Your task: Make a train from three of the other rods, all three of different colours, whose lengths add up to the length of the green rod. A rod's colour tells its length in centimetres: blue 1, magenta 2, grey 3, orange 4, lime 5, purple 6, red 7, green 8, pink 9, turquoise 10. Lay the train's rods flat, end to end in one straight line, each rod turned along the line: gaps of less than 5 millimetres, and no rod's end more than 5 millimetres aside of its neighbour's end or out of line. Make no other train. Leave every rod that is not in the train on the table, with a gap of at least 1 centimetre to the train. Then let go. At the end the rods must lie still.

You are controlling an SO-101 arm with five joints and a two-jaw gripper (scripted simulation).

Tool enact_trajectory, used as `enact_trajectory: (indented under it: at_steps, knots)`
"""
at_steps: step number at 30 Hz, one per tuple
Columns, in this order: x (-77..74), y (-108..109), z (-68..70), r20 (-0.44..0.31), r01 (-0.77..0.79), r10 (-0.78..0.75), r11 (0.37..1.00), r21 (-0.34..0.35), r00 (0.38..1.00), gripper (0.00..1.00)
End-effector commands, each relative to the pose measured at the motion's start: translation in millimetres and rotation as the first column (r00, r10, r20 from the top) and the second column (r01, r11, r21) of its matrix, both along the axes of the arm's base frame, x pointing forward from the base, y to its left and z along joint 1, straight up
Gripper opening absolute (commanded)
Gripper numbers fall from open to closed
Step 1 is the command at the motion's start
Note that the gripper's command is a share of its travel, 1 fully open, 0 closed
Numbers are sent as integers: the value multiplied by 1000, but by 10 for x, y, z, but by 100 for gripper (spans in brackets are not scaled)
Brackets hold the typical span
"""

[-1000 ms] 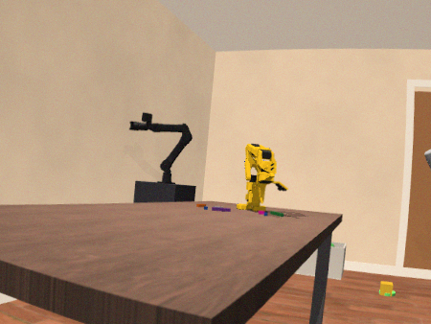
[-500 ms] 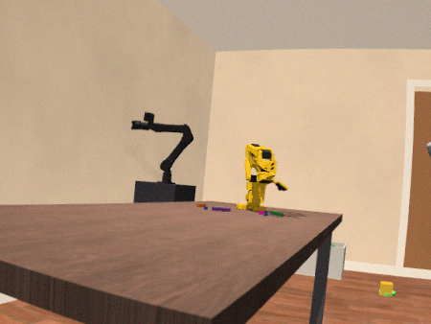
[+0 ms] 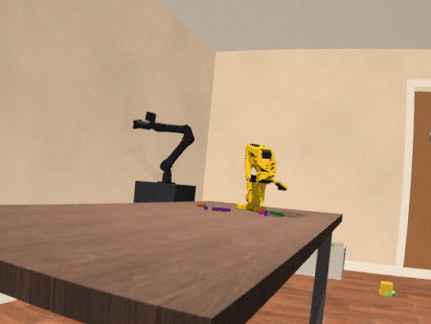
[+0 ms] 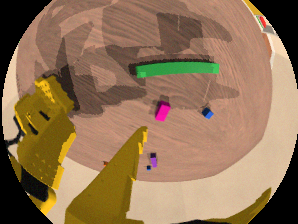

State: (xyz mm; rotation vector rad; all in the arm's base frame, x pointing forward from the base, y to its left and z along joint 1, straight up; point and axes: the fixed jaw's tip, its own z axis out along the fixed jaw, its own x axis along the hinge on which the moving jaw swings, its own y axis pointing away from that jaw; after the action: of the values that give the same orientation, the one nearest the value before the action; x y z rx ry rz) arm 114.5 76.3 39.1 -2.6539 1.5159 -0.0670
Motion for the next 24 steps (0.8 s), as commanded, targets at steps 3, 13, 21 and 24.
enact_trajectory:
  at_steps: [3,13,21,24]
  knots:
    - [73,50,73,52,-9,8,999,35,999,100]
    - [143,95,141,102,-24,18,998,64,995,100]
    - [73,50,86,55,-6,4,999,37,999,100]
    - [85,59,106,63,-2,-1,999,44,998,100]
